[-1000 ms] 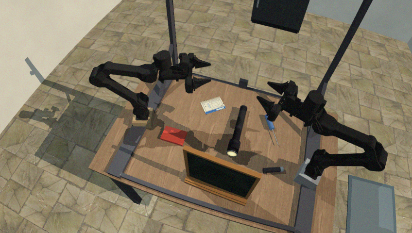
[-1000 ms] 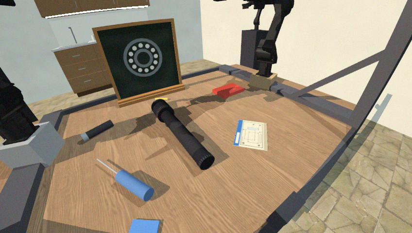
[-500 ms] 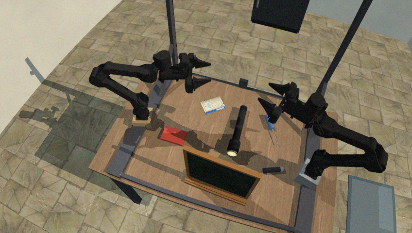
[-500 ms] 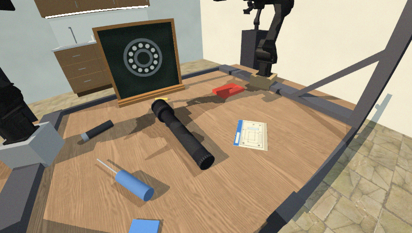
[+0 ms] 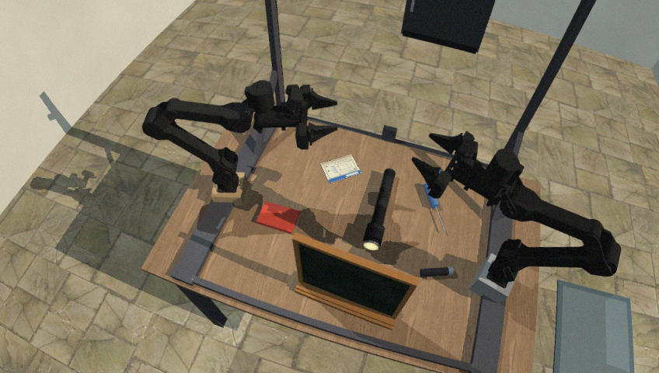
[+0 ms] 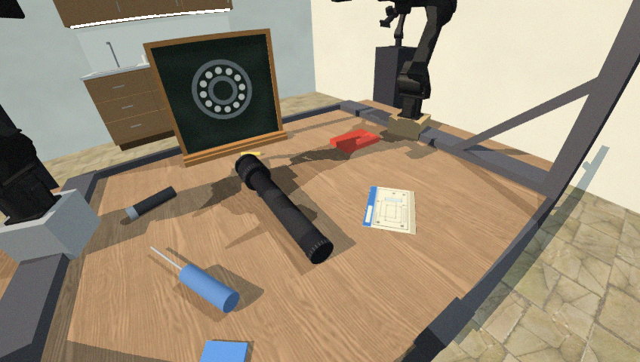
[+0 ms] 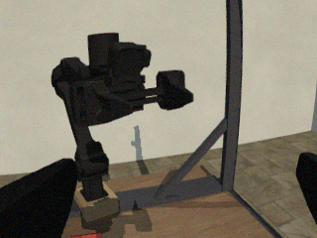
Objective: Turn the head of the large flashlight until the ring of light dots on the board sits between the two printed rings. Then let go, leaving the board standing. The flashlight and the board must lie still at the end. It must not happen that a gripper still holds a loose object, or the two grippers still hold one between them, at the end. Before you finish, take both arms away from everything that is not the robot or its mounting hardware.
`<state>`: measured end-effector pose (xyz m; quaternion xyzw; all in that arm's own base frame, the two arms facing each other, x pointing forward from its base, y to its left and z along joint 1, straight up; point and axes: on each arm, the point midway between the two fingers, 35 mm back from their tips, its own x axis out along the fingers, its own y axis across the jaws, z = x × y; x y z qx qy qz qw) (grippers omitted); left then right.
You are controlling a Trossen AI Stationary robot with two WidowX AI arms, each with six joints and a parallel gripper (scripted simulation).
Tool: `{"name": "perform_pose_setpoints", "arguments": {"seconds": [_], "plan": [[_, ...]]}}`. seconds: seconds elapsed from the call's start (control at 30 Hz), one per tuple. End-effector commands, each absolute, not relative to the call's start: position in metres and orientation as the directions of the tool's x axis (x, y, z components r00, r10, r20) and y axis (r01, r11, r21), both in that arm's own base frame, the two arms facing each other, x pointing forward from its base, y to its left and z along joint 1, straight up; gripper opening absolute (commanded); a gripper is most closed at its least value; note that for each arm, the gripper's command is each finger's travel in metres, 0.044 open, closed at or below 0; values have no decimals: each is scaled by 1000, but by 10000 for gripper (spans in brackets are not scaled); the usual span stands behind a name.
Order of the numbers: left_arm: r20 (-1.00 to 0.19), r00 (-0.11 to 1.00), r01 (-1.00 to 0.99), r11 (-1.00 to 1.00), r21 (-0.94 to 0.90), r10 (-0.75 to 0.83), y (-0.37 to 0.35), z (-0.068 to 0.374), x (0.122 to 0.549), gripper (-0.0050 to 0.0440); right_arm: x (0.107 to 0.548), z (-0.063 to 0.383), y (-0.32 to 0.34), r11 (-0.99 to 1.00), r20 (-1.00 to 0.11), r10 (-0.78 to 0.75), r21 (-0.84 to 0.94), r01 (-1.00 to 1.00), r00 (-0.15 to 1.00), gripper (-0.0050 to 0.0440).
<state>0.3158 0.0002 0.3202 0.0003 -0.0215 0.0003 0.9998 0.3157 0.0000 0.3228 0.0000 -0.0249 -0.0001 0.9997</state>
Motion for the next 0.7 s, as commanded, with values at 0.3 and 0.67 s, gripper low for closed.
{"name": "perform_pose_setpoints", "arguments": {"seconds": [0.3, 0.67], "plan": [[59, 998, 3, 1000, -4, -3, -1, 327, 315, 440, 314, 331, 0, 1000, 73, -1, 2, 1, 997, 440], [64, 998, 3, 1000, -4, -3, -1, 329, 315, 440, 314, 331, 0, 1000, 72, -1, 2, 1, 997, 440]]}}
